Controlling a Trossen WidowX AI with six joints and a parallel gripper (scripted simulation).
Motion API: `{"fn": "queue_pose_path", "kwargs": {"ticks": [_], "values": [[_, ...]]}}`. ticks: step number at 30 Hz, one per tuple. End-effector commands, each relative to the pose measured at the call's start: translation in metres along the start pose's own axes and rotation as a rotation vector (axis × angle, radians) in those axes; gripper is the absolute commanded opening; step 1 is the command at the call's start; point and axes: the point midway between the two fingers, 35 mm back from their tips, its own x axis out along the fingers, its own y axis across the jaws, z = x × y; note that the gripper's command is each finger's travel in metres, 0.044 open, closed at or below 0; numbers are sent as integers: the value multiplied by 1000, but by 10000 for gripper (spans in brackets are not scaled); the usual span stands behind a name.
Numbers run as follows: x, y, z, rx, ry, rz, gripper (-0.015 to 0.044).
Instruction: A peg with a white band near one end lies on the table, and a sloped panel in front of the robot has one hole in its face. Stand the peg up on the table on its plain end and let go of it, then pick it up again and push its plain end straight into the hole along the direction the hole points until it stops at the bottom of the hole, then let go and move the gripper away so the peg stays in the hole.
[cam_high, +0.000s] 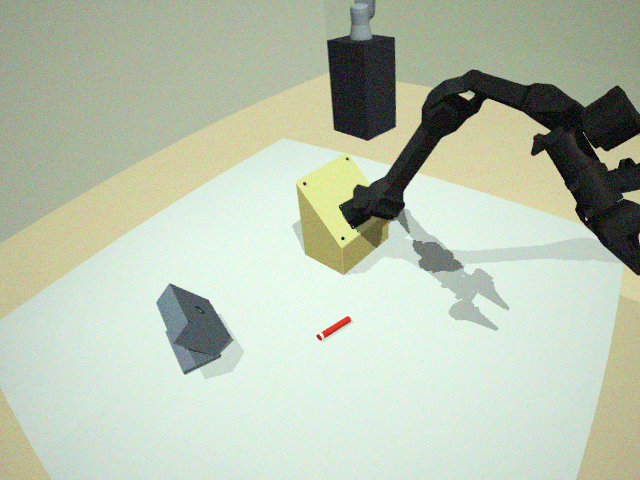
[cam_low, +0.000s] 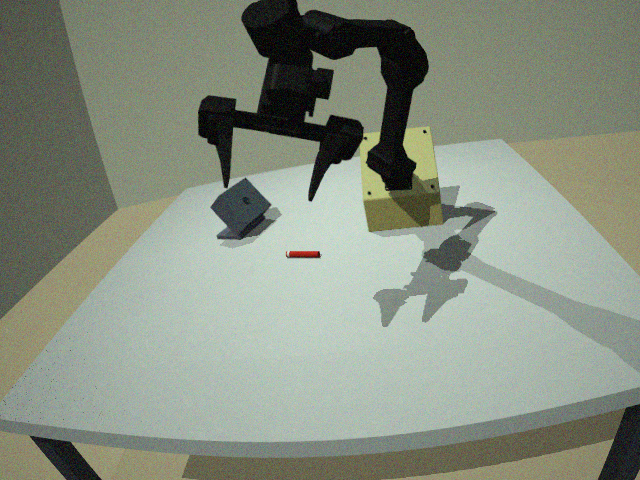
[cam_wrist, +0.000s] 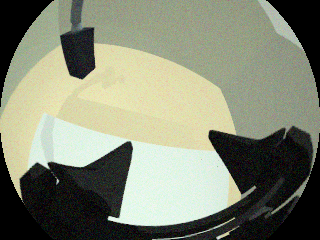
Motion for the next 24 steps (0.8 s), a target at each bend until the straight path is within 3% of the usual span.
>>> {"fn": "queue_pose_path", "kwargs": {"ticks": [1,12,24], "values": [[14,-8,-36,86,85,2,440],[30,-30,-136,331,307,-41,440],[17,-43,-246,644,522,-113,440]]}}
